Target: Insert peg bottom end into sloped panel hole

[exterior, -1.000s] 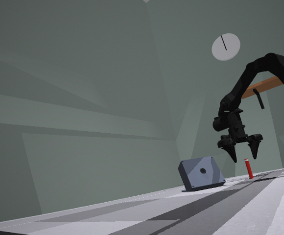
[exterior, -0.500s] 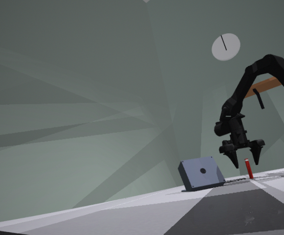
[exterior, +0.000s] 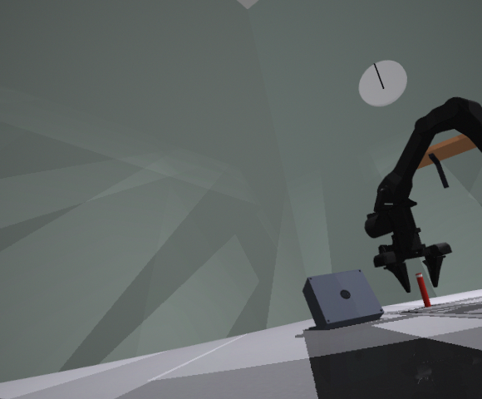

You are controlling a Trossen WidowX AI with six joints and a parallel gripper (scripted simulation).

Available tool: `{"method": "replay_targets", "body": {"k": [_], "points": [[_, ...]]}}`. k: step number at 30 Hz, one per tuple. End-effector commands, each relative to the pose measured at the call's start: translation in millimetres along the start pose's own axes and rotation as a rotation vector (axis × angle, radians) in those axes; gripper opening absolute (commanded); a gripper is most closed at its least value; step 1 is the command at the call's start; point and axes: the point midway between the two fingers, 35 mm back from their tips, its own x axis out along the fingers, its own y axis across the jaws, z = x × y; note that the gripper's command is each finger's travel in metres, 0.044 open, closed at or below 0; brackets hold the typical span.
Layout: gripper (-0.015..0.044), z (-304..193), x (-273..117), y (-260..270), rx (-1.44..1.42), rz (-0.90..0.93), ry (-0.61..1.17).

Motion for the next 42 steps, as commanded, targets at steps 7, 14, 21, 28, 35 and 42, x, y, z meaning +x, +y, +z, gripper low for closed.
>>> {"method": "replay_targets", "body": {"k": [7,14,21,28,35,42], "points": [[0.0099,0,0,0,0.000,0.001,0.000],[0.0000,0,0,0,0.000,0.001,0.000],[0.0000,1,-6,0,0.000,0.001,0.000],[0.0000,3,-33,1,0.002,0.001,0.003],[0.0000,4,-59,1,0.004,0.001,0.006],[0.0000,3,-80,0,0.005,0.001,0.008]]}}
